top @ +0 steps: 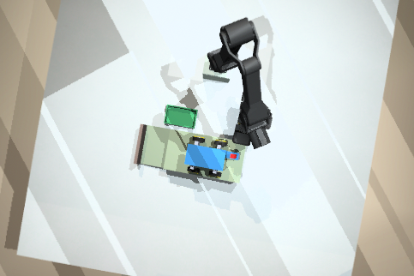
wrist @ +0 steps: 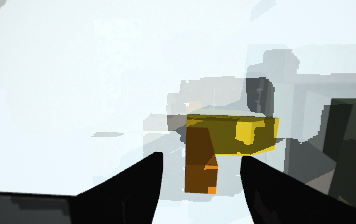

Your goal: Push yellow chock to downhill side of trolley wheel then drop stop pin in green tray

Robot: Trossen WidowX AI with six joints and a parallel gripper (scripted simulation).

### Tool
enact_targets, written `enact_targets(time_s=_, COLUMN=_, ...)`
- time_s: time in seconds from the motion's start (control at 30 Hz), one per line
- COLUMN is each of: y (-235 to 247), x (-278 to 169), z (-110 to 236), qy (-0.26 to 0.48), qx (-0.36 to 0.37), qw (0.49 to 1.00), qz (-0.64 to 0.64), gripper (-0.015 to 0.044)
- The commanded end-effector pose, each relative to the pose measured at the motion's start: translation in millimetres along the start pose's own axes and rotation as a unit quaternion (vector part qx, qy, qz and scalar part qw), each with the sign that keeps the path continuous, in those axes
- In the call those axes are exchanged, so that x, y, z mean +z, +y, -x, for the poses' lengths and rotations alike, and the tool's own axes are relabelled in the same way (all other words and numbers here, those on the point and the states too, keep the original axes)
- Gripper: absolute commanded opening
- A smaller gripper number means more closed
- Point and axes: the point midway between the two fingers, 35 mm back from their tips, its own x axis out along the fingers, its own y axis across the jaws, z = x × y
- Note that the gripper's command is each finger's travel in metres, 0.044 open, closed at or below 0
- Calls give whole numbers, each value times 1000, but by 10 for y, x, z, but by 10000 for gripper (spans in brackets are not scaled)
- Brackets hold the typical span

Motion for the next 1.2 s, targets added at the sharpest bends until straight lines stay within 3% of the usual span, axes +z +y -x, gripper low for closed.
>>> enact_targets(time_s=0.0, y=8, x=-13, z=-38, qy=4, qx=2, qw=1000, qz=-3, gripper=190)
enact_targets(time_s=0.73, y=12, x=-17, z=-269, qy=4, qx=2, qw=1000, qz=-3, gripper=190)
enact_targets(time_s=0.87, y=-4, x=2, z=-243, qy=-1, qx=-1, qw=1000, qz=0, gripper=85)
enact_targets(time_s=1.17, y=-4, x=2, z=-243, qy=-1, qx=-1, qw=1000, qz=0, gripper=25)
